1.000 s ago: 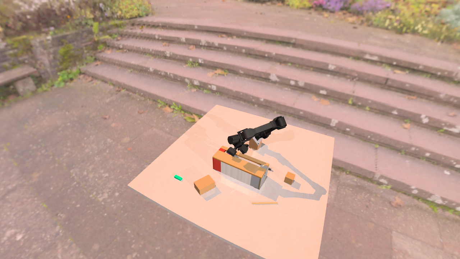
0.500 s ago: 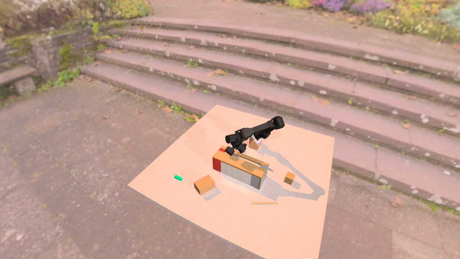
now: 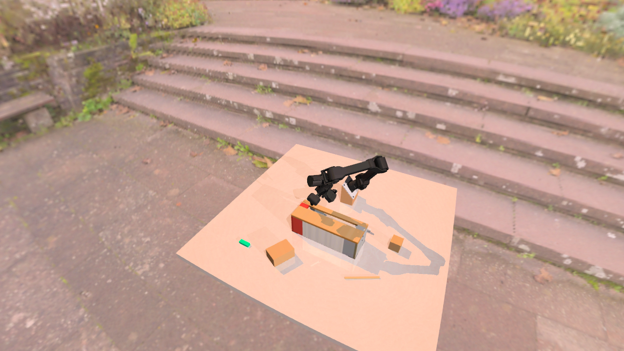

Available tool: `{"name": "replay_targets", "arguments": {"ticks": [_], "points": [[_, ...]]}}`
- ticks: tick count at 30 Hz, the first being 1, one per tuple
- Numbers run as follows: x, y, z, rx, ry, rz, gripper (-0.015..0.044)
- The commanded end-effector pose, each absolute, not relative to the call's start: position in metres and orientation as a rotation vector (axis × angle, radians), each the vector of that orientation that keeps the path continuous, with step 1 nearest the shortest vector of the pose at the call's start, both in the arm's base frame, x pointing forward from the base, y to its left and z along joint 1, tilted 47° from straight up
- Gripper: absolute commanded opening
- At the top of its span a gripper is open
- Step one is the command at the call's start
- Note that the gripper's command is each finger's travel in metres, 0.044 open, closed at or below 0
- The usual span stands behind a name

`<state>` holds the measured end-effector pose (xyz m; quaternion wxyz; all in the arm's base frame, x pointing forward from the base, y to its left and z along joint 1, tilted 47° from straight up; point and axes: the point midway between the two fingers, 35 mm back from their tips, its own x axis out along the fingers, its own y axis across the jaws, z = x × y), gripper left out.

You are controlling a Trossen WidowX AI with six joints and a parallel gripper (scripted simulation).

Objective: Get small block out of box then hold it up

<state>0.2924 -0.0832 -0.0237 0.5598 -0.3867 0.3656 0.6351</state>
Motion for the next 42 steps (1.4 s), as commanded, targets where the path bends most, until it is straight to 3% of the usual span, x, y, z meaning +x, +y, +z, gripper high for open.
{"name": "replay_targets", "arguments": {"ticks": [1,13,15,18,30,42], "points": [[0.291,-0.088,-0.016,-0.911,0.866,1.51,0.04],[0.293,-0.086,-0.02,-0.912,0.862,1.495,0.04],[0.292,-0.087,-0.02,-0.855,0.903,1.455,0.0348],[0.289,-0.09,-0.022,-0.608,1.066,1.275,0.0285],[0.278,-0.104,-0.029,0.491,1.509,0.433,0.0285],[0.271,-0.111,-0.033,1.128,1.594,-0.081,0.0285]]}}
